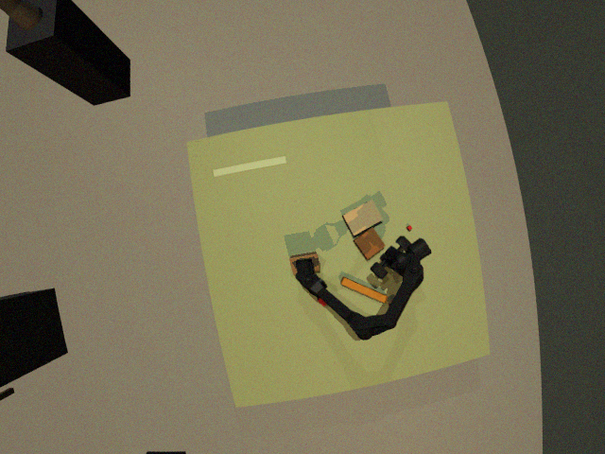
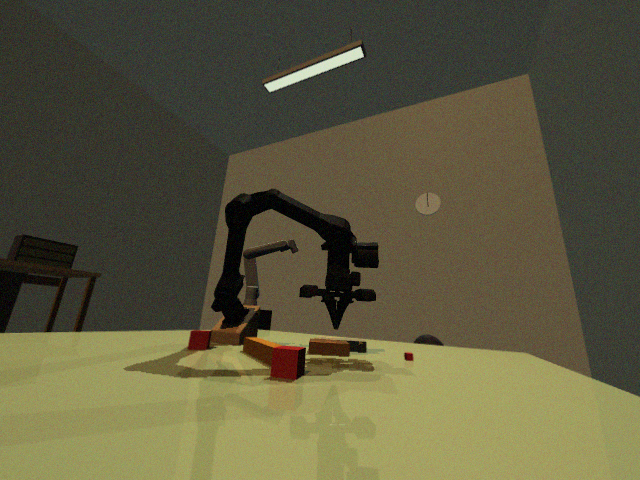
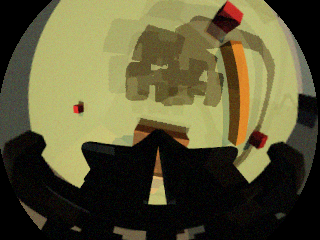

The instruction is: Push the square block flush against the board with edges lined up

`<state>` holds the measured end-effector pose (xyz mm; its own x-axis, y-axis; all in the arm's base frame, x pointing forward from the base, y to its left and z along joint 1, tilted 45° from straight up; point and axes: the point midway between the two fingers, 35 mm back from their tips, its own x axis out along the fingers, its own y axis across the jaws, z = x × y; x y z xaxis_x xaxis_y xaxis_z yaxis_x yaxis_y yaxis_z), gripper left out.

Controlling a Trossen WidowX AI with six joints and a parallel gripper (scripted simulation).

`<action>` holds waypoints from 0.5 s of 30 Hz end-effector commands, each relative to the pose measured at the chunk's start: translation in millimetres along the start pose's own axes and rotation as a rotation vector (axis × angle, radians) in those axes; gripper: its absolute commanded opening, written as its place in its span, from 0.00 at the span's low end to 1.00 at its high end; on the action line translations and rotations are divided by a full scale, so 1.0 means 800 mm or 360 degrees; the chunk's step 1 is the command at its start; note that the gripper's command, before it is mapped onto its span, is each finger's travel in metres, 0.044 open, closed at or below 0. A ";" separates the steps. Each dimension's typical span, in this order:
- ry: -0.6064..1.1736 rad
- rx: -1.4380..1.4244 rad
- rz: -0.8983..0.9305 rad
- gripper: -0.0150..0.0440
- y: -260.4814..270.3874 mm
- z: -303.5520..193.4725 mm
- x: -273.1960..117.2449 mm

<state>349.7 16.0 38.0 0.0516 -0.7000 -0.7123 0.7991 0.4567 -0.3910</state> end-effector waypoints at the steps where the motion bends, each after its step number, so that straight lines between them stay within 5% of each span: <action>1: -0.0006 0.0182 -0.0005 0.25 -0.013 0.003 0.001; 7: -0.0007 0.0248 -0.0006 0.25 -0.017 0.005 0.006; 11: -0.0011 0.0256 -0.0008 0.25 -0.018 0.006 0.067; 15: -0.0011 0.0256 -0.0009 0.25 -0.019 0.006 0.070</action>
<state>343.6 -32.1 11.0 0.0419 -0.7041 -0.7089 0.8903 0.3484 -0.2934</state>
